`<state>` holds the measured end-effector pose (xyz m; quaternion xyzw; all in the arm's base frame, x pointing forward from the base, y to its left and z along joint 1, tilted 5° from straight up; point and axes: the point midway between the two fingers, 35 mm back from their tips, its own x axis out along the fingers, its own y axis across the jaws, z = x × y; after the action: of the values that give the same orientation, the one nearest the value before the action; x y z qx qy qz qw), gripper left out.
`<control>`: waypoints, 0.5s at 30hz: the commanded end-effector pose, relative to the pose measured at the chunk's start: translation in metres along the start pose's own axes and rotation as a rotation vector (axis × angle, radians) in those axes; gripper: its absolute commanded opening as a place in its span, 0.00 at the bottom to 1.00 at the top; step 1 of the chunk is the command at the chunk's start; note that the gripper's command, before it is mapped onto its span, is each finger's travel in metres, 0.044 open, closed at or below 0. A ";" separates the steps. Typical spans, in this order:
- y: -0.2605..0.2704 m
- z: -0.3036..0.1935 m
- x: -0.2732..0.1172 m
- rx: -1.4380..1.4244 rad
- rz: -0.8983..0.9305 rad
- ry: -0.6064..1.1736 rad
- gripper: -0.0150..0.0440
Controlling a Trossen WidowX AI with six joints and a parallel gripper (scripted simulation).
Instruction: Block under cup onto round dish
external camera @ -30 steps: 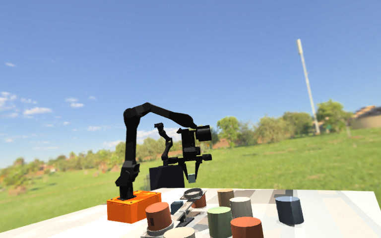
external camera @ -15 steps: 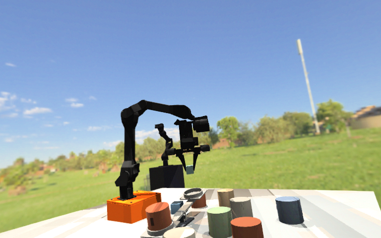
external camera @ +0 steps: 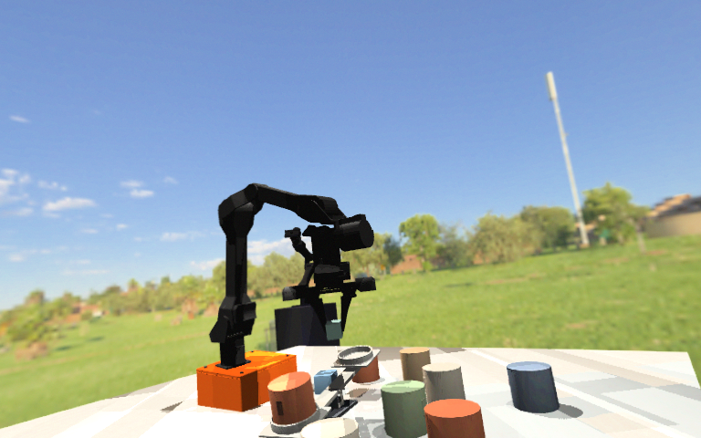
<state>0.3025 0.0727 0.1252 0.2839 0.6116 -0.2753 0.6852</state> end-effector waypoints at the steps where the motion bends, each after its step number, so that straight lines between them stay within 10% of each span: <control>1: -0.018 0.030 0.008 0.003 0.006 0.000 0.25; 15: -0.091 0.109 0.032 0.007 0.011 -0.015 0.25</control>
<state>0.3169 -0.0418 0.1044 0.2894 0.6039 -0.2775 0.6889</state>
